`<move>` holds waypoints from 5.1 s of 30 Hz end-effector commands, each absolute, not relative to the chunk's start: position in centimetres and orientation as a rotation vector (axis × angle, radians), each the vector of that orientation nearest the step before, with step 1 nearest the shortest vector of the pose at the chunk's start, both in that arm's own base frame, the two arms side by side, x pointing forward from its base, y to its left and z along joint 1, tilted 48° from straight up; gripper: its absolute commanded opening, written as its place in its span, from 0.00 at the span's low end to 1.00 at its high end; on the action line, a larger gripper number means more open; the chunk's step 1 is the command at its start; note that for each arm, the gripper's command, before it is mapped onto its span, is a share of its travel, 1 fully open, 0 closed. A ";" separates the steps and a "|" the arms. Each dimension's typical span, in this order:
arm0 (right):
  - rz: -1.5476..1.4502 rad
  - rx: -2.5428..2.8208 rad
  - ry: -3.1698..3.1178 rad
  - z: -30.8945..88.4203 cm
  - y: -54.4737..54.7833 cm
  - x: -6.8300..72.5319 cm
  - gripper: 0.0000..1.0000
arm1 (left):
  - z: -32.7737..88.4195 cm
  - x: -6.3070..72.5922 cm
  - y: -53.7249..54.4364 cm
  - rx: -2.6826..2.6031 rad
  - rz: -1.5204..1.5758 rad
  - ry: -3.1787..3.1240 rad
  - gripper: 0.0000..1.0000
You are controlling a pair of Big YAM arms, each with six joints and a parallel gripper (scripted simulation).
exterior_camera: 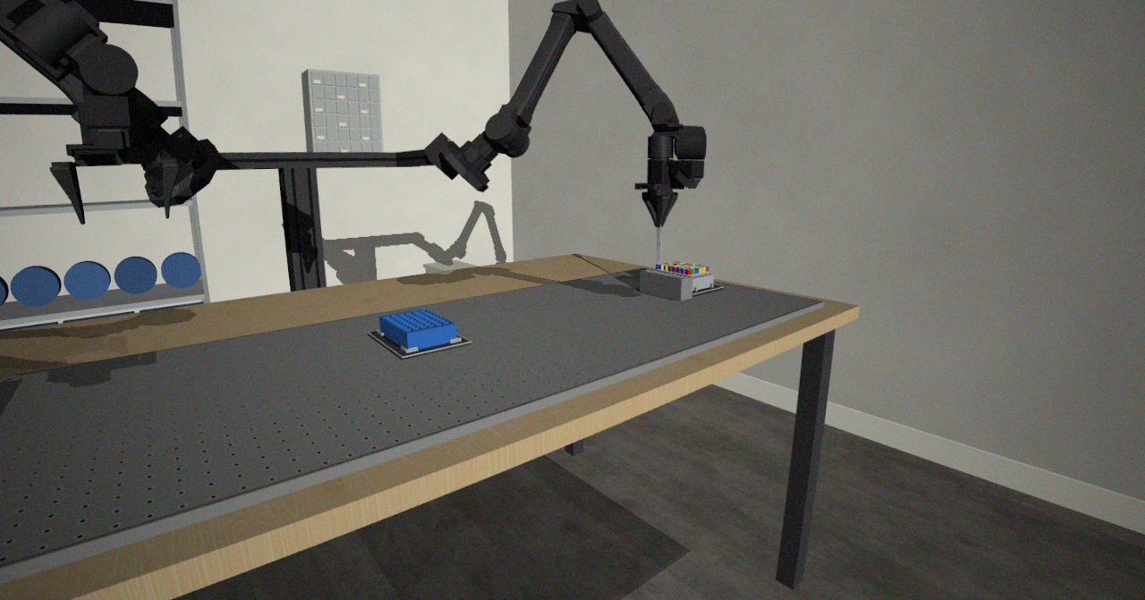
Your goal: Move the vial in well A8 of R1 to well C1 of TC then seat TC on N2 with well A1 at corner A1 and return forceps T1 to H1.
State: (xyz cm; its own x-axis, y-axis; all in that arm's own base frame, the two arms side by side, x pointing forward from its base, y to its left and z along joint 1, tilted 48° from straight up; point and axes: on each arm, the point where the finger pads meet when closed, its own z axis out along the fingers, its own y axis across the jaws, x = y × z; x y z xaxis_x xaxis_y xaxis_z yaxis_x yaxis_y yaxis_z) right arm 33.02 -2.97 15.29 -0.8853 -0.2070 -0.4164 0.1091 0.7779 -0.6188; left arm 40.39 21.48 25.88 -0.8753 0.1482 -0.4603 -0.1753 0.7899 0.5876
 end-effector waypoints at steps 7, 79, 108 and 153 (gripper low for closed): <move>-0.899 -0.057 2.486 16.1 -2.8 33.5 1.00 | 27.2 40.7 21.4 -0.025 0.886 2.463 0.07; -0.899 -0.057 2.486 16.1 -2.8 33.5 1.00 | 36.4 42.1 29.6 -0.928 0.510 2.195 0.07; -0.899 -0.057 2.486 16.1 -2.8 33.5 1.00 | 36.0 42.0 30.7 -0.939 0.531 2.189 0.07; -0.899 -0.057 2.486 16.1 -2.8 33.5 1.00 | 35.1 42.7 31.4 -0.935 0.529 2.192 0.11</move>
State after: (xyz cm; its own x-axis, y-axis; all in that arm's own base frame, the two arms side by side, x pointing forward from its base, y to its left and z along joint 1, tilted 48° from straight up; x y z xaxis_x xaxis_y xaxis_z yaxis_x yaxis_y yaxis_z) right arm 33.02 -2.97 15.29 -0.8853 -0.2070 -0.4164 0.1091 0.7779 -0.6188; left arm 42.45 30.59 35.26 -0.5089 -0.4702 -0.7211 -0.7436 0.6621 0.0930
